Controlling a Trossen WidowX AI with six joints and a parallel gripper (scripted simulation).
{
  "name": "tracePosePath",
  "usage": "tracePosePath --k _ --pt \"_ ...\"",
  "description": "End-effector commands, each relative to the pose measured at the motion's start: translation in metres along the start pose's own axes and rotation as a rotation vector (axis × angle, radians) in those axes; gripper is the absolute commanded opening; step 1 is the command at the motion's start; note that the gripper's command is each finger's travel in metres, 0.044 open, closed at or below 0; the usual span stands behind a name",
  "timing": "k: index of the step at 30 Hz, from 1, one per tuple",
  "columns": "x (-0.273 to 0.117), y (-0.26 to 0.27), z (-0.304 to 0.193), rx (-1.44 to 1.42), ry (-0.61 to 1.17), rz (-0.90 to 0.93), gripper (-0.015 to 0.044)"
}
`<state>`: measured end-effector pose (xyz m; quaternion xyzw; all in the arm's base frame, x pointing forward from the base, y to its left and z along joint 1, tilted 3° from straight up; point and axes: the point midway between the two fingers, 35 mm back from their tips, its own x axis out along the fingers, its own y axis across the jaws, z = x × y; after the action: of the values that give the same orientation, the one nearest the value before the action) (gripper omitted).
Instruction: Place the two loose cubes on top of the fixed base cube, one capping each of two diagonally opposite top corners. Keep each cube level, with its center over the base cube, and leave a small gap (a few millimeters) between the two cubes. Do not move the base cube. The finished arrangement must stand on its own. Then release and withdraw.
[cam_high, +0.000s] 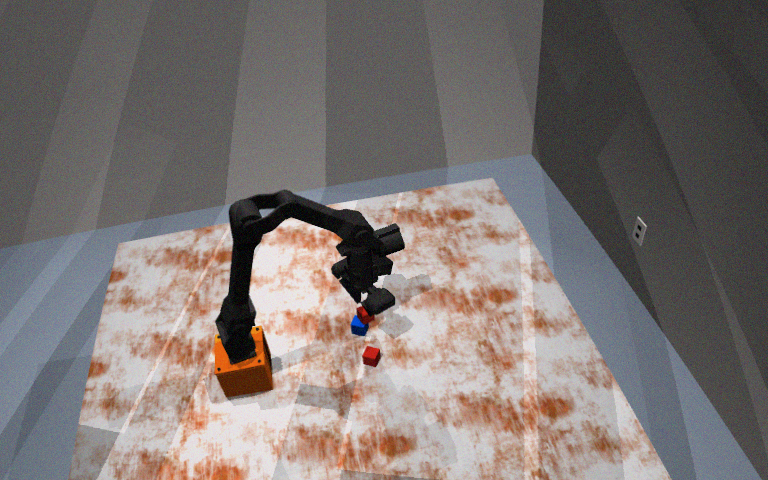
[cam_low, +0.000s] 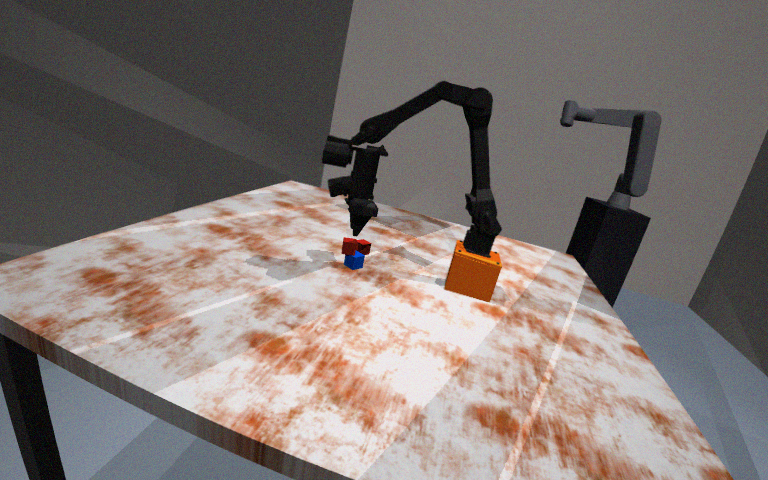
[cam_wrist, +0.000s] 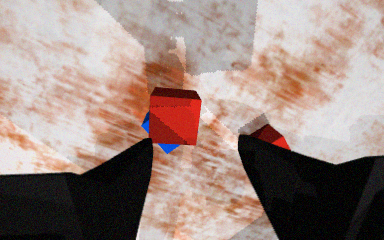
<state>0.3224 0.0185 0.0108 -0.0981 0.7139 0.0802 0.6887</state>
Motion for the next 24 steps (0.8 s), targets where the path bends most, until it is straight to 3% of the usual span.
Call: tracePosePath --k 1,13,24 --pt "-0.011 -0.023 -0.008 -0.13 -0.006 -0.003 0.0265" --pt "-0.038 -0.082 -0.045 -0.563 -0.004 -0.009 0.0265" --pt "-0.031 -0.085 -0.047 -0.587 -0.004 -0.009 0.0265"
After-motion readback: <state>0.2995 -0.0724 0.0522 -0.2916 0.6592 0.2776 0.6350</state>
